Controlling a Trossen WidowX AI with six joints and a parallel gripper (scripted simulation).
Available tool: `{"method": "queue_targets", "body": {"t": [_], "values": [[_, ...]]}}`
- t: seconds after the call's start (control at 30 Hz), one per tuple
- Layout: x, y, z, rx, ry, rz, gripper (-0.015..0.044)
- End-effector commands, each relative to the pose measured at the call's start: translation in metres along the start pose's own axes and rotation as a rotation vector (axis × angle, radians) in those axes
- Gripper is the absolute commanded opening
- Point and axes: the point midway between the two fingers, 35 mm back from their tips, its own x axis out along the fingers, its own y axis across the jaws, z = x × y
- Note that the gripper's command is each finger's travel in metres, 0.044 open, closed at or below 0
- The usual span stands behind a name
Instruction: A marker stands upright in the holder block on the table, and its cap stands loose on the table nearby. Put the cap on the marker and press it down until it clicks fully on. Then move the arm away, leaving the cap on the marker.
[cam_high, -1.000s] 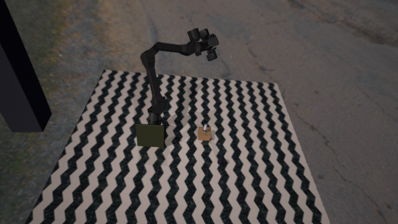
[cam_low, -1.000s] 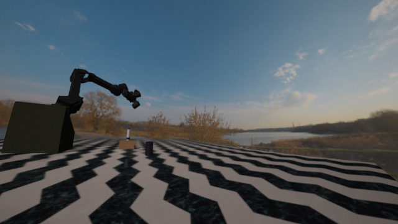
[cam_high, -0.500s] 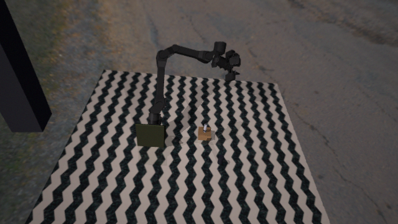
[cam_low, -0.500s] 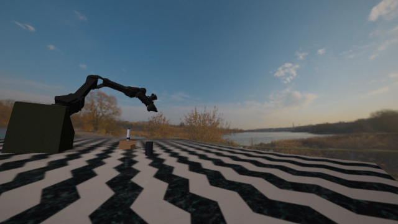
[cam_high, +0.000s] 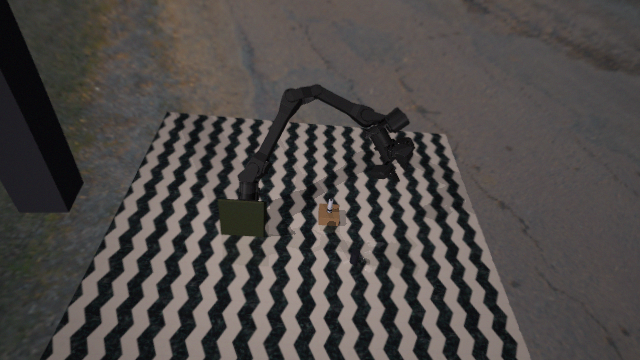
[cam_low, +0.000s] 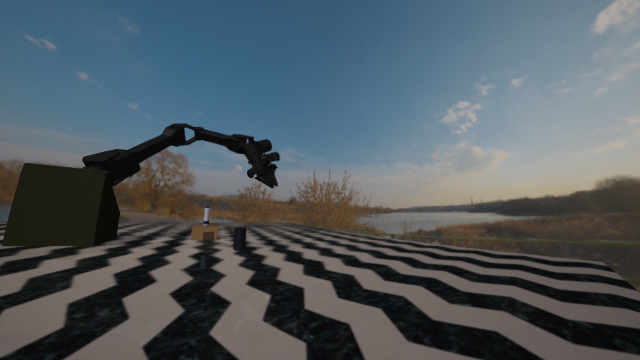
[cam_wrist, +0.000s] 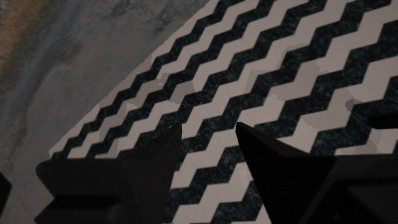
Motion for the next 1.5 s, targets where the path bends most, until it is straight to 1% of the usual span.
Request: {"method": "queue_targets", "body": {"t": [0.0,0.23,0.47,0.6,0.77,1.47], "values": [[0.016,-0.057,0.022,0.09,0.062,-0.131,0.0241],[0.025,-0.171,0.046,0.313,0.226,-0.346,0.0241],[0.015,-0.27,0.042,0.584,0.446,-0.469,0.0241],[0.01,-0.28,0.036,0.611,0.468,-0.475,0.0241],[0.038,-0.289,0.016,0.611,0.469,-0.474,0.0241],[0.063,-0.298,-0.002,0.612,0.469,-0.473,0.0241]]}}
